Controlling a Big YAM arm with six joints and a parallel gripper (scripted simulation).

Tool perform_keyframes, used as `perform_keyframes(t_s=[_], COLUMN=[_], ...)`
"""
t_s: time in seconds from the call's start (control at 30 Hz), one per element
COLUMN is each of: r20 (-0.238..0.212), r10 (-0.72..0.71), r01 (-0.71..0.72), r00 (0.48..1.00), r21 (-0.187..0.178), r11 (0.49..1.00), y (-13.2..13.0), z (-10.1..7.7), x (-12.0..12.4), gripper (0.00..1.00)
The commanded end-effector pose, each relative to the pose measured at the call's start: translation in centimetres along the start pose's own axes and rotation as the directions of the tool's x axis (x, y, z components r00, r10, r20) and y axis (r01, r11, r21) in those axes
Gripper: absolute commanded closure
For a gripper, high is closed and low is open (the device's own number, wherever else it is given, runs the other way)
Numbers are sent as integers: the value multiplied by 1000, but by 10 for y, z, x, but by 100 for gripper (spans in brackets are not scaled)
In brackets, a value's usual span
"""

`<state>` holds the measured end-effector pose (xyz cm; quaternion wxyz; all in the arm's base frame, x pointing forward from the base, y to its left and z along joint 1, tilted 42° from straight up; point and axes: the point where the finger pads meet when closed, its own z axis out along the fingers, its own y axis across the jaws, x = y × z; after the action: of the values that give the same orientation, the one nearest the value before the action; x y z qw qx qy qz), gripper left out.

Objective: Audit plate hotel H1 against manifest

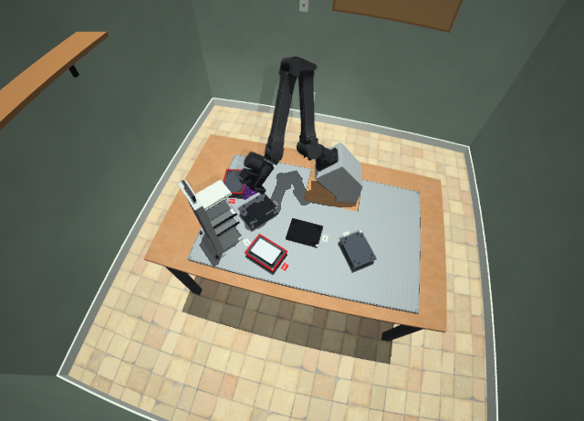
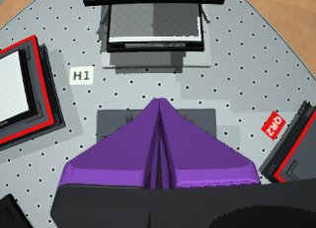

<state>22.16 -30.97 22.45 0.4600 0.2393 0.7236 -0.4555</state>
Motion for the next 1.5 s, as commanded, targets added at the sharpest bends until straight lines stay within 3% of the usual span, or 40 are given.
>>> perform_keyframes(t_s=[0.0, 0.67, 0.77, 0.83, 0.87, 1.47], r20=[1, 0, -16, -16, 21, 21], r10=[-6, -13, -17, -17, 3, 3], r01=[6, 13, 17, 17, -4, -4], r00=[1000, 1000, 1000, 1000, 1000, 1000], r21=[0, -2, -10, -10, 5, 5], r11=[1000, 1000, 1000, 1000, 1000, 1000], y=[-1, 0, 3, 3, -3, -3], z=[-6, -27, -24, -24, -23, -23], x=[4, 25, 30, 30, 13, 13], gripper=[100, 100, 100, 100, 100, 100])
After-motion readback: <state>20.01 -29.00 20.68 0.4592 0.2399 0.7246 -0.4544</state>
